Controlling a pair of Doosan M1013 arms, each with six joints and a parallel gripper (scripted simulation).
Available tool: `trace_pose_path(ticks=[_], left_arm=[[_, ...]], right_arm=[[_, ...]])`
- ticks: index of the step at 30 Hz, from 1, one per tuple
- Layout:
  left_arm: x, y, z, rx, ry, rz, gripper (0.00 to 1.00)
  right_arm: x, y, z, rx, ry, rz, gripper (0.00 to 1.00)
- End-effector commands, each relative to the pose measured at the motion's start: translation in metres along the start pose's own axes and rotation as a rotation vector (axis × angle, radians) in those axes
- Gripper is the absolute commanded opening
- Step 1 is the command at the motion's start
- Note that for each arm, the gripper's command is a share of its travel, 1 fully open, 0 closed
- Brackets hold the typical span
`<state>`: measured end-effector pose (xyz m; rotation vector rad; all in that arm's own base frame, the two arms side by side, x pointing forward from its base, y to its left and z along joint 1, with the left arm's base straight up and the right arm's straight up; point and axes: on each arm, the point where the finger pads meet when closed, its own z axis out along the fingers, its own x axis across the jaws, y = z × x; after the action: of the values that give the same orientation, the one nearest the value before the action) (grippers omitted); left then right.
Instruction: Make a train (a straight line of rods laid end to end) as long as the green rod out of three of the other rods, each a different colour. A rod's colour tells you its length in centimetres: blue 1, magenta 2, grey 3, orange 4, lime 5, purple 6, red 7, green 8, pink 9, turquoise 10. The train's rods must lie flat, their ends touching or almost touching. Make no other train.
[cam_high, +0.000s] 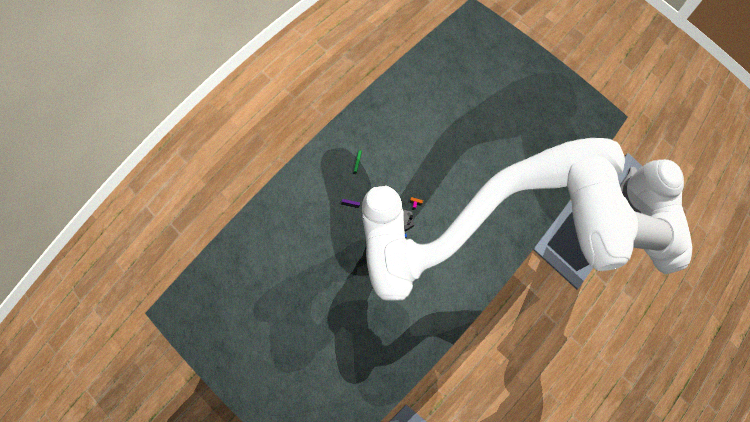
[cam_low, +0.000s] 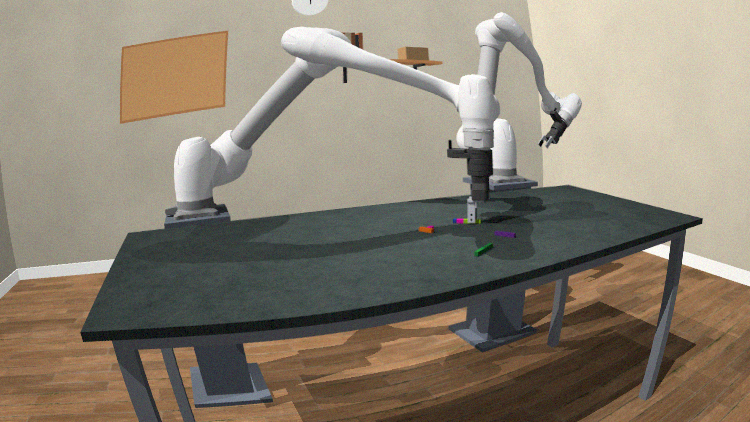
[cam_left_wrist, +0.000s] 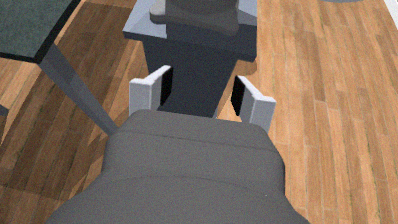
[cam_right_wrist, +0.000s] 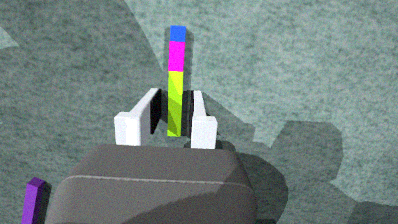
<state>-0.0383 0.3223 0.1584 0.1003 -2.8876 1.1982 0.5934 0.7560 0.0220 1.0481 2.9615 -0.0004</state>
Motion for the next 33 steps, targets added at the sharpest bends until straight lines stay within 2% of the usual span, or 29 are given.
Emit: trace_pose_path(ticks=[1, 8, 20, 27, 32, 33], left_arm=[[0.0, 0.0, 0.0, -0.001, 0.0, 0.0, 1.0], [0.0, 0.0, 0.0, -0.001, 0.0, 0.0, 1.0], [0.0, 0.0, 0.0, -0.001, 0.0, 0.0, 1.0], [0.0, 0.0, 0.0, -0.001, 0.0, 0.0, 1.0], [0.0, 0.0, 0.0, -0.001, 0.0, 0.0, 1.0], [0.0, 0.0, 0.0, -0.001, 0.0, 0.0, 1.0]], right_arm=[[0.0, 0.0, -0.002, -0.002, 0.0, 0.0, 0.54], [0.0, 0.0, -0.013, -0.002, 0.0, 0.0, 0.54], [0.0, 0.0, -0.073, -0.002, 0.0, 0.0, 0.54], [0.0, 0.0, -0.088, -0.002, 0.0, 0.0, 0.54], [0.0, 0.0, -0.091, -0.002, 0.0, 0.0, 0.54], [0.0, 0.0, -0.091, -0.002, 0.0, 0.0, 1.0]])
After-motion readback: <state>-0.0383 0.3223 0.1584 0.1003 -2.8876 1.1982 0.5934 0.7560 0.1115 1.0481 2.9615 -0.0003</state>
